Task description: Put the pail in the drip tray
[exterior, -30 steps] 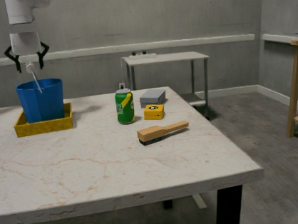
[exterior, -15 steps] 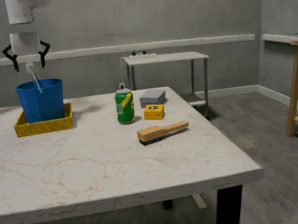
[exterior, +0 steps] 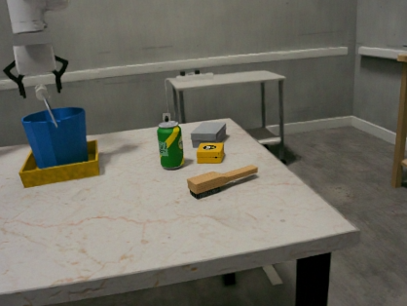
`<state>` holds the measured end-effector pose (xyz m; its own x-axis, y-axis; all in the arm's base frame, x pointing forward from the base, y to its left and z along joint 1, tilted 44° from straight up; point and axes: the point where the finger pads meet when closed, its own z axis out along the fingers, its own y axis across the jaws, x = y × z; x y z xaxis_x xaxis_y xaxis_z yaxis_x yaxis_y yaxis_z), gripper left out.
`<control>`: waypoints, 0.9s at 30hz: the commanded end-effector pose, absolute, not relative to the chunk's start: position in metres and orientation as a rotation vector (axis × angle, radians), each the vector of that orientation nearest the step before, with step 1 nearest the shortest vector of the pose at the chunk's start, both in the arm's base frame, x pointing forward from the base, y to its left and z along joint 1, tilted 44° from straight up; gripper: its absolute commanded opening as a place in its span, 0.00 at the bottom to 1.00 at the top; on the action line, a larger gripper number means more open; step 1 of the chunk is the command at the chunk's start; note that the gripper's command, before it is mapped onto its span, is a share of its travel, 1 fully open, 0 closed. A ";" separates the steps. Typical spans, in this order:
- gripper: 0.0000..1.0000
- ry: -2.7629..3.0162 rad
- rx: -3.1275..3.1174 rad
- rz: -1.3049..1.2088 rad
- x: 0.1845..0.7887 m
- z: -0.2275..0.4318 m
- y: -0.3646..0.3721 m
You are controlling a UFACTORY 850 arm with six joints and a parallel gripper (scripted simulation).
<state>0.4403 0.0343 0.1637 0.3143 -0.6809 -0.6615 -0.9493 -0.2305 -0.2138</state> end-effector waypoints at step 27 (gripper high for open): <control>1.00 1.437 -1.995 0.587 0.441 0.184 0.015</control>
